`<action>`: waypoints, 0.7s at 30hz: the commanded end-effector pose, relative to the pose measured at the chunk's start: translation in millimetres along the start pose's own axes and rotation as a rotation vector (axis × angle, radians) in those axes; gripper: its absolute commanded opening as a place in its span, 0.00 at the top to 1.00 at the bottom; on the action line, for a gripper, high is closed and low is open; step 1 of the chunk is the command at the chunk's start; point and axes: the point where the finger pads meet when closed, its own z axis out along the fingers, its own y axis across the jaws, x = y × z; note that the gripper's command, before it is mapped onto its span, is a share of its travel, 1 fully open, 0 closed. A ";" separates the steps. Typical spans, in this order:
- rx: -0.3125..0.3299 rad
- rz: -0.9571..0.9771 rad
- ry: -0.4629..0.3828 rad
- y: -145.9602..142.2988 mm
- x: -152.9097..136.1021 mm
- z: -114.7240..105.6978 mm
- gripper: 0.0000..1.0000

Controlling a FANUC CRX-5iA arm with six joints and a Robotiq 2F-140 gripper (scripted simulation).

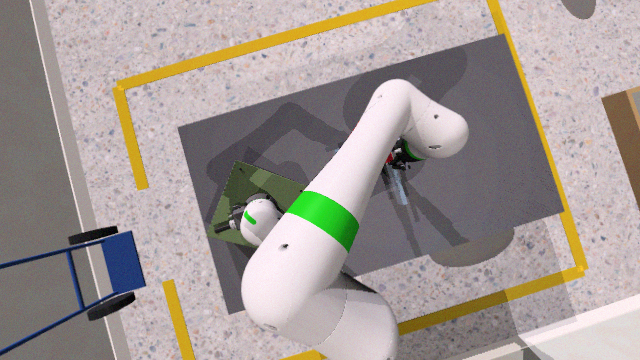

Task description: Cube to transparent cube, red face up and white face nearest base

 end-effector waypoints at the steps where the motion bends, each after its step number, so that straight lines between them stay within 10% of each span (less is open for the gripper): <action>1: 0.000 0.000 0.000 0.0 0.1 1.4 1.00; 21: 0.000 0.000 0.000 0.1 0.1 44.6 1.00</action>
